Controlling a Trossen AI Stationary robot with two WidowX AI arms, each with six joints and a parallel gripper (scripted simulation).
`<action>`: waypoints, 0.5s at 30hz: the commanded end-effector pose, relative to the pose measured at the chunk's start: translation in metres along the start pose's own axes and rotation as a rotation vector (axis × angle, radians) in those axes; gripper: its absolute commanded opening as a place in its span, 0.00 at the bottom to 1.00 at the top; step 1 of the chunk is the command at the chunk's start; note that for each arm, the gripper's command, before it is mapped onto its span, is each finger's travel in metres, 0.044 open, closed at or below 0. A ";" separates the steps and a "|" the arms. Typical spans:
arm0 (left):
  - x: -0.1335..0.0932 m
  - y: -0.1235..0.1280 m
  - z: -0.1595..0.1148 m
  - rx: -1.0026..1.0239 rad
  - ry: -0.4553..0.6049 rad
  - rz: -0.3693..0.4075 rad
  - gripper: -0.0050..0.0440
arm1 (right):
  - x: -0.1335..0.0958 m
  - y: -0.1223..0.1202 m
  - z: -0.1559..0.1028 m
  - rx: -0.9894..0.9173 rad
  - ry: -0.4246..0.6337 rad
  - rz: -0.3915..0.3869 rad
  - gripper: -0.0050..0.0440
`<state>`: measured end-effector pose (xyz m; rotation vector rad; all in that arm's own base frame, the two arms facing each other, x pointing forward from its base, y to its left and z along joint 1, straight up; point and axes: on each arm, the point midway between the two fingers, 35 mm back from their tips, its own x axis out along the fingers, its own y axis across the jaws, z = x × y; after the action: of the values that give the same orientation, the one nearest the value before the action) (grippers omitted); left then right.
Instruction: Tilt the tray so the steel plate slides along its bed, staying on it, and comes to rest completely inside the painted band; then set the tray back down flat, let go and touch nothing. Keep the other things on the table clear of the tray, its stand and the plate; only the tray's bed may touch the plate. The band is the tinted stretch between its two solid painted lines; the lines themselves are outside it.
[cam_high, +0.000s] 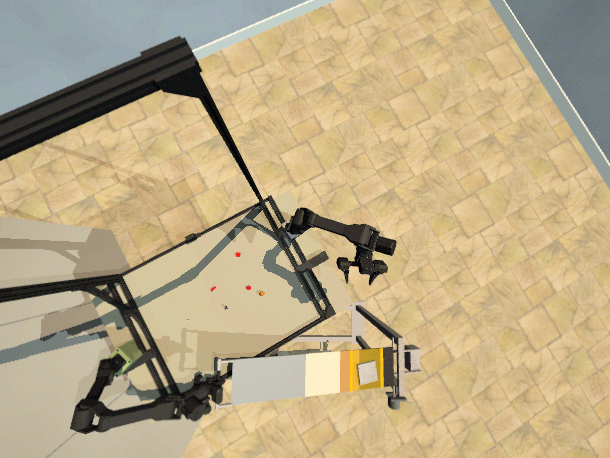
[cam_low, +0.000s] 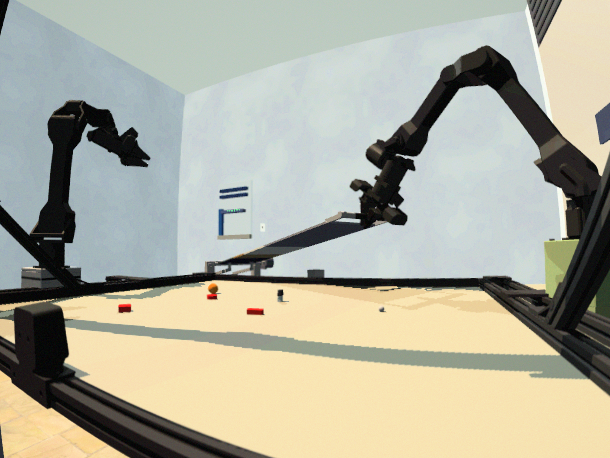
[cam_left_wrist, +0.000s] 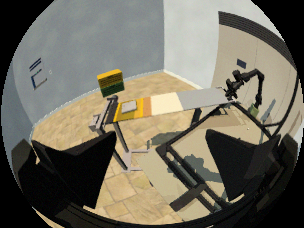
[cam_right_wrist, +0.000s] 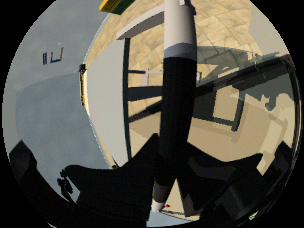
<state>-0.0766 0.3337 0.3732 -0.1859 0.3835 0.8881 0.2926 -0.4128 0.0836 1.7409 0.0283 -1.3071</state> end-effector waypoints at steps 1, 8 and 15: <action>0.000 0.000 0.000 0.000 -0.002 0.000 1.00 | -0.016 0.020 0.001 -0.001 -0.005 0.064 0.10; 0.000 0.000 0.000 0.000 -0.002 0.000 1.00 | -0.019 0.025 0.001 -0.001 -0.005 0.067 0.10; 0.000 0.000 0.000 0.000 -0.002 0.000 1.00 | -0.022 0.028 0.001 -0.001 -0.005 0.072 0.10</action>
<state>-0.0767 0.3337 0.3732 -0.1860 0.3835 0.8885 0.2931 -0.4135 0.0884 1.7400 0.0226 -1.3018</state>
